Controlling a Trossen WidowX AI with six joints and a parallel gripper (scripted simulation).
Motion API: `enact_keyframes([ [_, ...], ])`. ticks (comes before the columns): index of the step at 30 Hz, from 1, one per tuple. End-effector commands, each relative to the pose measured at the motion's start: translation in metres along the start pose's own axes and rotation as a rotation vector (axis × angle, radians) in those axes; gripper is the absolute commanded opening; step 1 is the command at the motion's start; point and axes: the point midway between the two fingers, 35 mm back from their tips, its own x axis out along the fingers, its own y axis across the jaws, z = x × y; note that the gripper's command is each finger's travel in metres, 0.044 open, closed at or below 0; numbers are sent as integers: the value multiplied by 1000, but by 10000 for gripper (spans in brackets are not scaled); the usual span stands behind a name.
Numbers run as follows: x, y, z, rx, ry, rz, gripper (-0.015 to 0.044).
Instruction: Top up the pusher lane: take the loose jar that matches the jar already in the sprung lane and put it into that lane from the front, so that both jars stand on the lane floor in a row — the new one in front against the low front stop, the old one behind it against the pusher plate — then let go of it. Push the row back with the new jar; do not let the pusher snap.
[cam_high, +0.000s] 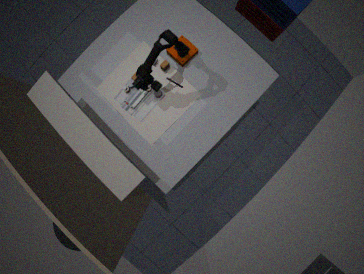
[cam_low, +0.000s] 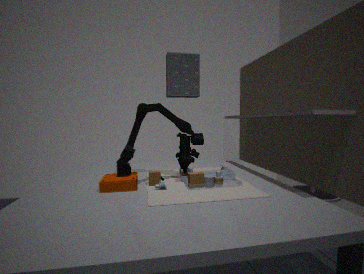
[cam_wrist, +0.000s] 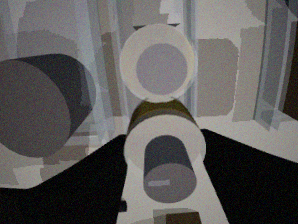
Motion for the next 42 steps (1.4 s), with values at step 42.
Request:
enact_keyframes([
  [42,-4,0,16,3,-32,0,0],
])
